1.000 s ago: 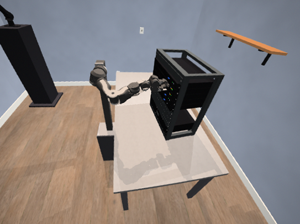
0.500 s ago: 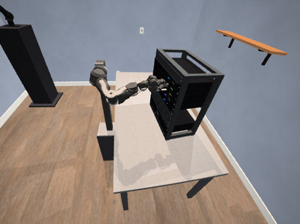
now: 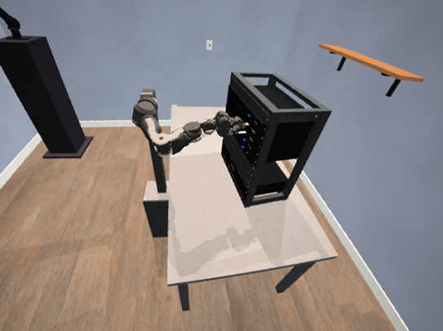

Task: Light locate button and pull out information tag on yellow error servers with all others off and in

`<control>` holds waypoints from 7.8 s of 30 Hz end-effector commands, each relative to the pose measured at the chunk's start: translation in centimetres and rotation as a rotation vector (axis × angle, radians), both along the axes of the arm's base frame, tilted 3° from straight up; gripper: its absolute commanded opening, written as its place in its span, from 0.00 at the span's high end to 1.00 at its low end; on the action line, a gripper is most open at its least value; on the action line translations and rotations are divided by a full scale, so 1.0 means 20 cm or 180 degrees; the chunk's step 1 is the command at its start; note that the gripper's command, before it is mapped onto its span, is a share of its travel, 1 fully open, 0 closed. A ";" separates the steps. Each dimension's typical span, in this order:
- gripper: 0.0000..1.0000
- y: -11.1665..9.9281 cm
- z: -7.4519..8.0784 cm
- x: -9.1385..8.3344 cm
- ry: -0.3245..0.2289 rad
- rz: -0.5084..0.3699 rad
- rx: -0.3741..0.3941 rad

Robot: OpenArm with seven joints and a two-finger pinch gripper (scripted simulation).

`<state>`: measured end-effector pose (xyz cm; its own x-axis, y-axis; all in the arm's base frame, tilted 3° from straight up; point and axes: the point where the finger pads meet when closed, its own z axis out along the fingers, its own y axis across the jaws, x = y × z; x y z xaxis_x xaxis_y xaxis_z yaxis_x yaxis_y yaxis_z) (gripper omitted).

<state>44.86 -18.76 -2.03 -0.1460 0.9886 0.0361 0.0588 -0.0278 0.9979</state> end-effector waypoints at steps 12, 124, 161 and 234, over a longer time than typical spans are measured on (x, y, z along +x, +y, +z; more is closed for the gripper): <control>1.00 0.01 0.02 -0.05 -0.0041 0.0027 0.0016; 1.00 -0.26 -0.16 -0.37 -0.0041 0.0018 0.0018; 1.00 -0.26 -0.22 -0.11 -0.0035 0.0016 0.0019; 1.00 -0.22 -0.22 0.11 -0.0033 0.0021 0.0019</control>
<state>47.10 -23.32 -6.76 -0.1498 0.9878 0.0419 0.0525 -0.0344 0.9980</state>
